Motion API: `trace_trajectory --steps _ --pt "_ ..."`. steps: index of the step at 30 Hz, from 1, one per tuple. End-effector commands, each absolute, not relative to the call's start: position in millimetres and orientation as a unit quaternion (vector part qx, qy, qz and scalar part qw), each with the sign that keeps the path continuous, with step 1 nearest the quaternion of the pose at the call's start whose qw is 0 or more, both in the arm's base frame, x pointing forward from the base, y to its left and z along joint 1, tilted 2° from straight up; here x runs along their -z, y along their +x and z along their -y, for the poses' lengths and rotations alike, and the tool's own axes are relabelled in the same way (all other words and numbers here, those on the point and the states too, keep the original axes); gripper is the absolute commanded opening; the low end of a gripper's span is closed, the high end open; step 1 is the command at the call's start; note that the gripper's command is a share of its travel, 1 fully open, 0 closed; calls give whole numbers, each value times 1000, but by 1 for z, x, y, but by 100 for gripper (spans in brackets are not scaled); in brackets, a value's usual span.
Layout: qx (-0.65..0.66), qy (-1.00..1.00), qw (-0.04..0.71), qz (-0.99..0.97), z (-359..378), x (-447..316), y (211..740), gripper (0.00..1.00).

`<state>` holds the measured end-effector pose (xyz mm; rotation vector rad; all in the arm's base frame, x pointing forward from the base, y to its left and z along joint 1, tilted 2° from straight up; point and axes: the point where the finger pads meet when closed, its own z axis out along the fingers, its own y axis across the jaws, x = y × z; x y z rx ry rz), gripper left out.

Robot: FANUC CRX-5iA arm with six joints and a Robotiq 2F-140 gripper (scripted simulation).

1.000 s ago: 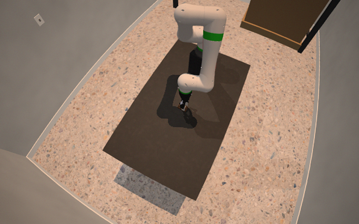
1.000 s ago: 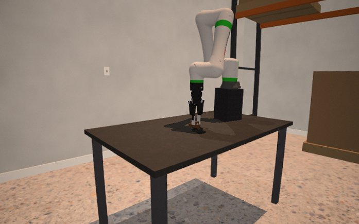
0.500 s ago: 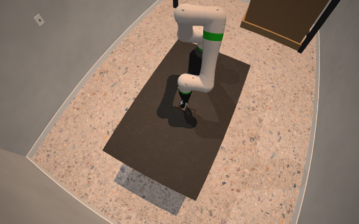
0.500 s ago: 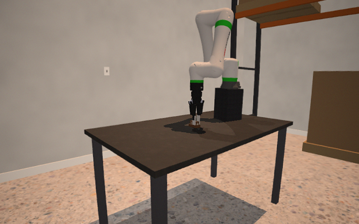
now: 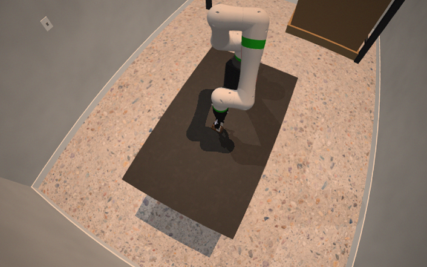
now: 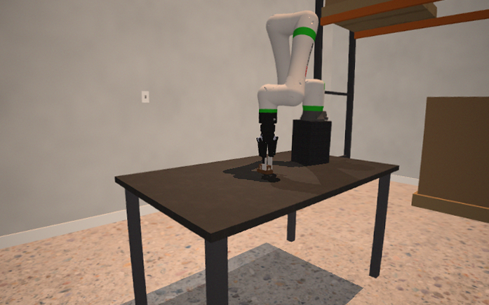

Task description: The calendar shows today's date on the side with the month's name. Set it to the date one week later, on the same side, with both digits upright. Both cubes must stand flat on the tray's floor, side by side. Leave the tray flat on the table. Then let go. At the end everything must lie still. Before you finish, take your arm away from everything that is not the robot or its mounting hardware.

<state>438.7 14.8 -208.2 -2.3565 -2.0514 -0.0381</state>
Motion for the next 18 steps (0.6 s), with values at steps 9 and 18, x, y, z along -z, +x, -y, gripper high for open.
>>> trace_trajectory --steps 9,18 --pt "12 -754 8 656 -14 198 439 17" --pt "12 -754 8 656 -13 152 438 17"
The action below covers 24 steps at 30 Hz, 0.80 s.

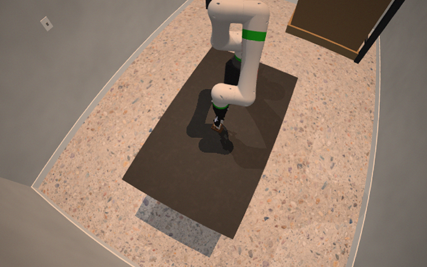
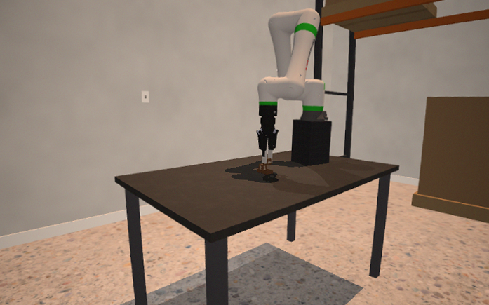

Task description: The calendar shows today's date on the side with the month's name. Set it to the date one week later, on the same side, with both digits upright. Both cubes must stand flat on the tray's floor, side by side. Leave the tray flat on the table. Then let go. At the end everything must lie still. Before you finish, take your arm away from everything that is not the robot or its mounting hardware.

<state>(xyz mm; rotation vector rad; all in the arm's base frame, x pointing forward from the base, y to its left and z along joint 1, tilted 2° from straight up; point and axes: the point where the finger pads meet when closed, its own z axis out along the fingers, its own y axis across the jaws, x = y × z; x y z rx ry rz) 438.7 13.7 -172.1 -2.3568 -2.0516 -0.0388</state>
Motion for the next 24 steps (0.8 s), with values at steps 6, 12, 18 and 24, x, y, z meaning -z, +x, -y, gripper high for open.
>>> trace_trajectory --steps 6,12,18,24 --pt "12 -754 8 656 -12 115 438 17" --pt "12 -754 8 656 -12 108 438 17" --pt "12 -754 8 656 -12 108 438 17" --pt "12 -762 9 647 -11 108 438 17"
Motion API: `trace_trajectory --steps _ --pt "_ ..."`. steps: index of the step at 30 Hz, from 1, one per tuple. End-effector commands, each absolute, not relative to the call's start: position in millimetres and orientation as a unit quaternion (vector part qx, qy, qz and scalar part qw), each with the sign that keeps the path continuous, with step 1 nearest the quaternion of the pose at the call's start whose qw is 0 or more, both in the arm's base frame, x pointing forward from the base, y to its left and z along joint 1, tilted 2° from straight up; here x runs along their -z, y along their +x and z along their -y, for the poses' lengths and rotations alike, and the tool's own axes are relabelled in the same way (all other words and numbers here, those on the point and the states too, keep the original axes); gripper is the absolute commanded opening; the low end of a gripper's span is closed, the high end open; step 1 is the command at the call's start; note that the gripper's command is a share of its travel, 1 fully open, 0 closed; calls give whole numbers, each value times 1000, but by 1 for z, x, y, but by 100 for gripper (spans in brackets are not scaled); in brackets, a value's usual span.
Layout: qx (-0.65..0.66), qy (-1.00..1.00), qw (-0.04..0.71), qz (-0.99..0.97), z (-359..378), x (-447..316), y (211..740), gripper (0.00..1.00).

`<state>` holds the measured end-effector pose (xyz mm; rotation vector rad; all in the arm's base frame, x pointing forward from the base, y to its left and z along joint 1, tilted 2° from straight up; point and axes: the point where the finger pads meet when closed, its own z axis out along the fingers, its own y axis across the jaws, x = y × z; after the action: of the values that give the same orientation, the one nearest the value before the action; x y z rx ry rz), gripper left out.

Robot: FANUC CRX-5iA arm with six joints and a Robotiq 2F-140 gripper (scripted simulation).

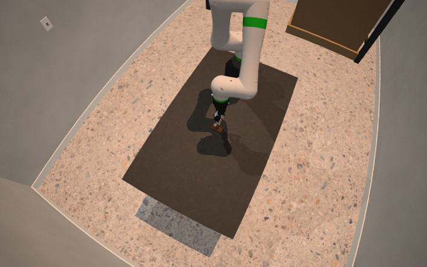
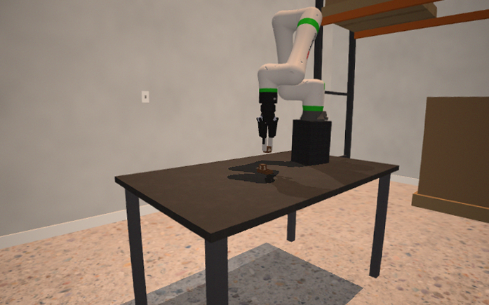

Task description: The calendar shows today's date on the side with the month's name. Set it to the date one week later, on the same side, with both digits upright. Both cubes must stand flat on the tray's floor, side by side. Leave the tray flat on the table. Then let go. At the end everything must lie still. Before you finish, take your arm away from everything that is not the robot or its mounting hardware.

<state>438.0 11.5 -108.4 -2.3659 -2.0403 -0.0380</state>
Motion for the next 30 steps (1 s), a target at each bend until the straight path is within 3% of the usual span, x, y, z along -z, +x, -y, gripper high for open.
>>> trace_trajectory --steps 1,30 --pt "12 -768 9 640 -10 108 438 17" --pt "7 -978 13 207 30 113 437 17"
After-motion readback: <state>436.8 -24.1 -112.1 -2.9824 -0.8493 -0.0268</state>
